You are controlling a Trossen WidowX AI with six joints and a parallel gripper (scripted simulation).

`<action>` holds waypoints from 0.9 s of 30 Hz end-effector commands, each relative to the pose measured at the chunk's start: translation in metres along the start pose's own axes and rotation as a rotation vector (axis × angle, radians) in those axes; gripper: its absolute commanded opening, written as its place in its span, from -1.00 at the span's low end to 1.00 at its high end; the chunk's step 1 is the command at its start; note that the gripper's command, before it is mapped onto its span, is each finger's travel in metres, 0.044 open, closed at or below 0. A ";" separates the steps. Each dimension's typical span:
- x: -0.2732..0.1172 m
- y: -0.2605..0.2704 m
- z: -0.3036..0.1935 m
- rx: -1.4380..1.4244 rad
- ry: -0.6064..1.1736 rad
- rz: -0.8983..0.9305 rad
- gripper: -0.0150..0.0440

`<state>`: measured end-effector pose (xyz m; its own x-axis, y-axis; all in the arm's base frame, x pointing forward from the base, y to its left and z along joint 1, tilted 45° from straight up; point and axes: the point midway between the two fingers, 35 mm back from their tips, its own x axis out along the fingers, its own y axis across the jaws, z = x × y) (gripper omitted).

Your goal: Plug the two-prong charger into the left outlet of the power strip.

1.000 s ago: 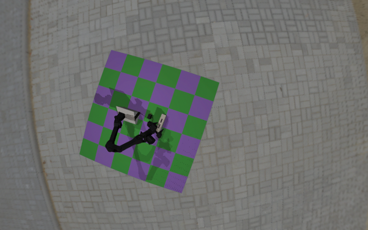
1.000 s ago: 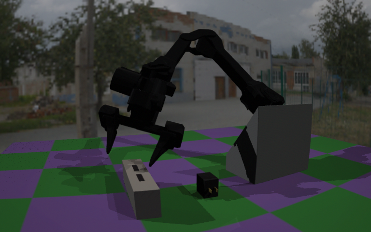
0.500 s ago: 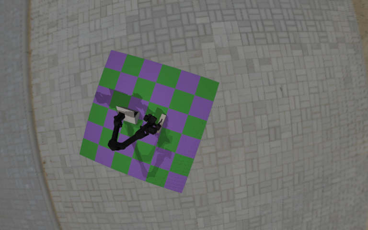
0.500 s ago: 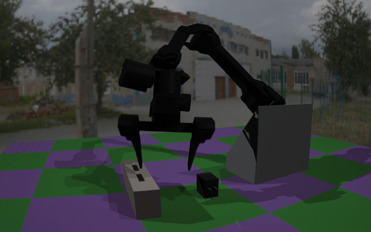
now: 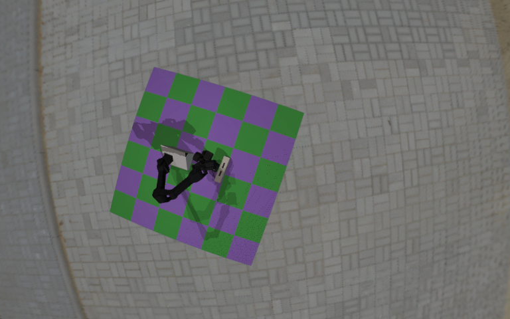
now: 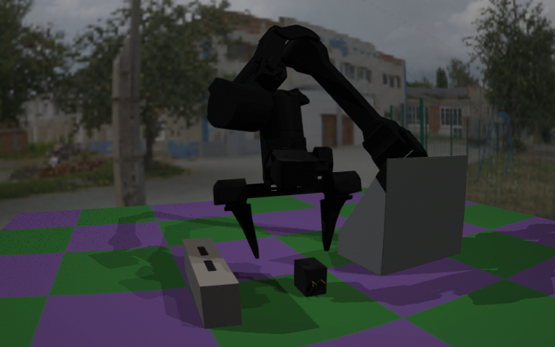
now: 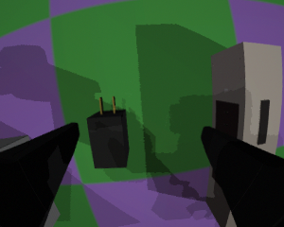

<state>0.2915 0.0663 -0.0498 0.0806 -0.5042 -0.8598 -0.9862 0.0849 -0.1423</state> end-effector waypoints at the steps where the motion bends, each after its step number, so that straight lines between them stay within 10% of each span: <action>1: -0.003 0.012 -0.002 -0.030 0.106 0.006 1.00; 27: 0.004 0.031 -0.012 -0.108 0.320 -0.018 1.00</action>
<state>0.2596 0.0589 -0.0495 0.0614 -0.7483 -0.6605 -0.9960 -0.0029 -0.0894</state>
